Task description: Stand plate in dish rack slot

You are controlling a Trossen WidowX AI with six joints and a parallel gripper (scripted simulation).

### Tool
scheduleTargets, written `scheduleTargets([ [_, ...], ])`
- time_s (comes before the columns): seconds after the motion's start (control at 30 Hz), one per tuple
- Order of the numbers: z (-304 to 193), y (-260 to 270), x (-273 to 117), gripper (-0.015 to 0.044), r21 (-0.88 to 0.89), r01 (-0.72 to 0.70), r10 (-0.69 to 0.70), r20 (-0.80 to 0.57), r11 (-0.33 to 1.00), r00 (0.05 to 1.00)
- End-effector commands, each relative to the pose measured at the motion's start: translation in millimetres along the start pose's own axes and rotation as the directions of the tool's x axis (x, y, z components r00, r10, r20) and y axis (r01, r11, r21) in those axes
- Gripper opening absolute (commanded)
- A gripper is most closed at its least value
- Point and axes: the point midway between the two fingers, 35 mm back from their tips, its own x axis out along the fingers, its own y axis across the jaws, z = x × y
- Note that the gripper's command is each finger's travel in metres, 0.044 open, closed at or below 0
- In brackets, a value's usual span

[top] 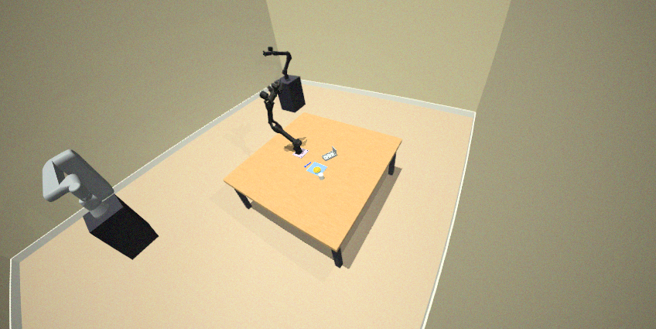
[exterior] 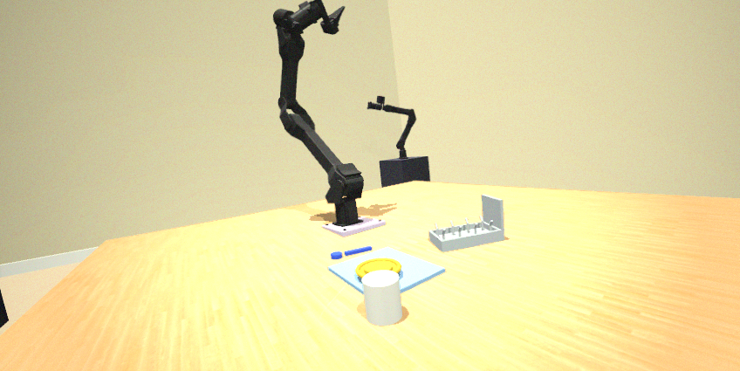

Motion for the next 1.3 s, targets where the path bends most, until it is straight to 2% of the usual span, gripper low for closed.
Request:
scheduleTargets([
  [0.0,-1.8,-0.7,0.7,0.04,0.002,0.002,-0.002,-0.004,1.0,1.0],
  [0.3,-97.9,-35.9,25.9,0.04,0.085,0.113,-0.091,-0.229,0.99,0.969],
  [0.6,-206.6,-69.3,26.9,0.04,0.155,0.262,-0.163,-0.467,0.953,0.869],
  [0.97,-313.4,-103.6,-8.1,0.04,0.086,0.425,-0.248,-0.7,0.901,0.67],
  [1.27,-403.1,-116.4,-55.6,0.04,0.077,0.554,-0.226,-0.86,0.829,0.458],
])
